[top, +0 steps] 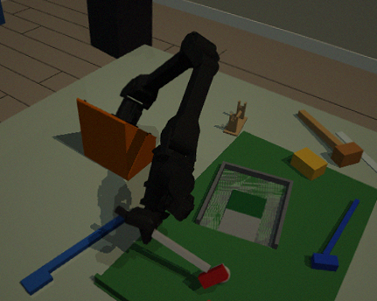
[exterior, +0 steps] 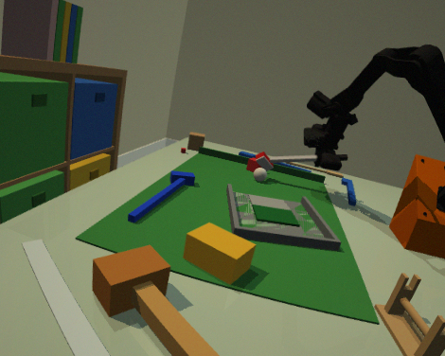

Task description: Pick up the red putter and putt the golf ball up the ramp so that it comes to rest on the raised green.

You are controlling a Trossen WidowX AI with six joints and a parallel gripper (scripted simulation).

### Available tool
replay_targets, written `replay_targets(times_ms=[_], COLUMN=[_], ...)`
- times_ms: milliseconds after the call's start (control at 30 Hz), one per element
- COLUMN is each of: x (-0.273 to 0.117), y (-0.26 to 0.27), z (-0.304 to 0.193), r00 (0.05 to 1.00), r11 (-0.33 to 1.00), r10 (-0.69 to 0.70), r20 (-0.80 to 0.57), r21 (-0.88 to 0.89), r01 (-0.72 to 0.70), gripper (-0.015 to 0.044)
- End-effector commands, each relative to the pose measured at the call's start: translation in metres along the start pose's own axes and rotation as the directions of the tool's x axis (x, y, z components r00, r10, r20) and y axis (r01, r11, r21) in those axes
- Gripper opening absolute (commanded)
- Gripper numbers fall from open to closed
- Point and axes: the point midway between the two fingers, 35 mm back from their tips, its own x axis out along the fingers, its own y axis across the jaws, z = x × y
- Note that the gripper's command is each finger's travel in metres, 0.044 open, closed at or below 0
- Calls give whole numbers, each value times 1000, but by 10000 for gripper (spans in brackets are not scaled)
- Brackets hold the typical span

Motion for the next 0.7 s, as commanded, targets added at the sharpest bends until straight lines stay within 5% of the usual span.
replay_targets(times_ms=[0,667], x=[0,30], y=[-7,-7], z=[4,5], r00=[1000,1000], r11=[1000,1000], r10=[-20,-20], r20=[16,17], r21=[5,5], r01=[20,20], gripper=[0,0])
